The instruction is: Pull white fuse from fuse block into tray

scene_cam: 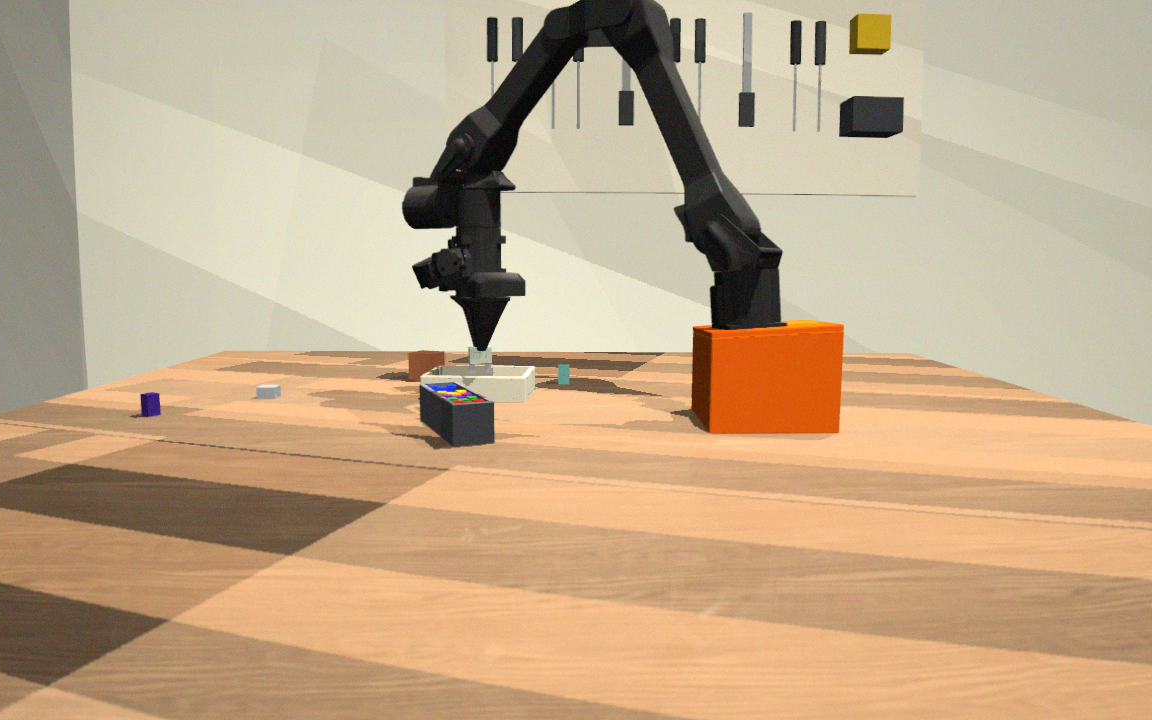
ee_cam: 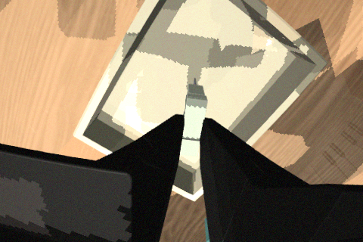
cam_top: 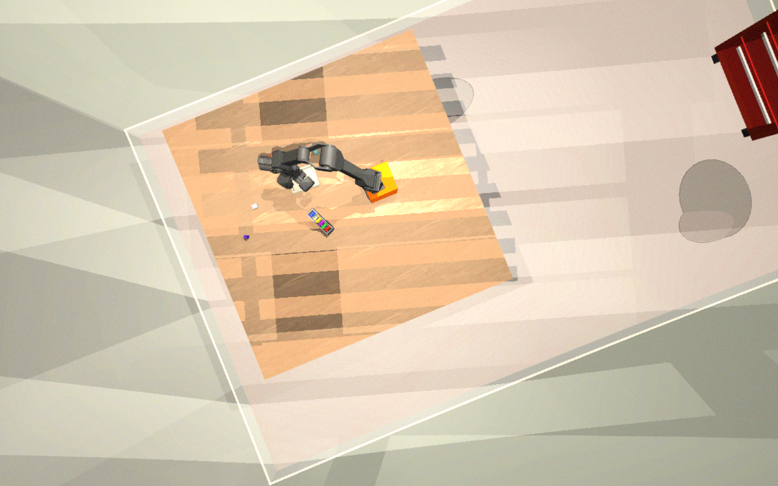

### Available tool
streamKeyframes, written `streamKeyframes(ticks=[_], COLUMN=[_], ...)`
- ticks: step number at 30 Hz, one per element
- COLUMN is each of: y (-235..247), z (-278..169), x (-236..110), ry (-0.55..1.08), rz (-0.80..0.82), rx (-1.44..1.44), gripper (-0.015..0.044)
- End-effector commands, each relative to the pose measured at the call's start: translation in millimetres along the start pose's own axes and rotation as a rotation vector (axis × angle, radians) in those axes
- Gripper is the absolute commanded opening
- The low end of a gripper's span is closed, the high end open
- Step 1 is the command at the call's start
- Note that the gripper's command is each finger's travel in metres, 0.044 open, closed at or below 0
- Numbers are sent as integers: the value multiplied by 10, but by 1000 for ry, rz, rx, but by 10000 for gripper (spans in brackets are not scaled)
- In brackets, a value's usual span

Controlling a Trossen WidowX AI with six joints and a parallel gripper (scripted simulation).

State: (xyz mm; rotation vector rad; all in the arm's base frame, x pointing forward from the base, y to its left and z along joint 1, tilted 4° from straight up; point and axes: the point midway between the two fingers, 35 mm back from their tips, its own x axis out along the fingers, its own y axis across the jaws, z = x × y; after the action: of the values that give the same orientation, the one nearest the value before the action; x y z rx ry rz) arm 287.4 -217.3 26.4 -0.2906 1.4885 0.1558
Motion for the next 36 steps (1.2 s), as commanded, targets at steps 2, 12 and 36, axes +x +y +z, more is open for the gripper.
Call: streamKeyframes(ticks=[2,12,36], y=[-4,-3,1], z=[2,6,-4], x=[-8,-256,-359], ry=[-1,-4,-1], rz=[-1,0,-1], rx=[0,-4,-1], gripper=[131,330,330])
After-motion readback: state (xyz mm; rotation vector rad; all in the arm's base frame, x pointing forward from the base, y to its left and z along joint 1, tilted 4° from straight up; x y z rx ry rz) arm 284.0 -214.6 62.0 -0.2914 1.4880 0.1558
